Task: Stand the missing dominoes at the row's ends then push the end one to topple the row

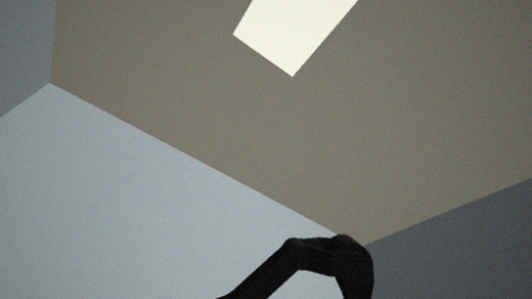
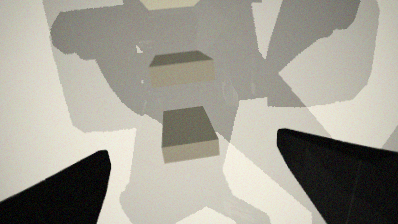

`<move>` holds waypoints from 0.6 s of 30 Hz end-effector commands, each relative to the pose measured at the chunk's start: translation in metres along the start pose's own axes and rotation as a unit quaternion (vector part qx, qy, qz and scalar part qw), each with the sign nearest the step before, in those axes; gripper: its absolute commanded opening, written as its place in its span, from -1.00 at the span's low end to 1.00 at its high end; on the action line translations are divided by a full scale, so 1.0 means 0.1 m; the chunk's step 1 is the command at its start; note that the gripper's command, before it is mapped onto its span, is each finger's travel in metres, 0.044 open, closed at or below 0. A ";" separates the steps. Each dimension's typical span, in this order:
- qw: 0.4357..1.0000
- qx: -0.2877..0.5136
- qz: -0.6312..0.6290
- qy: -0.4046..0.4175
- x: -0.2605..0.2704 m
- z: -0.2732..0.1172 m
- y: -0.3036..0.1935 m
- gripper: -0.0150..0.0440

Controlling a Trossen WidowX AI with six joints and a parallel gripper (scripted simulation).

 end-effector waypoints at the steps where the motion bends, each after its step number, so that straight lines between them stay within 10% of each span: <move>1: 1.000 -0.017 -0.007 0.002 0.03 -0.48 0.10 1.00; 12: 1.000 -0.014 -0.009 0.002 -0.01 -1.25 0.01 1.00; 18: 0.971 -0.015 -0.239 -0.001 0.01 -1.05 -0.08 0.47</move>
Point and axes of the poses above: the point midway between the two fingers, 35 mm back from their tips, its own z axis out along the fingers, its own x axis across the jaws, y = z × x, the point moved 3 cm from there along -z, back along the fingers, and after that the axes turned 2 degrees about -z, right-handed, at the moved point
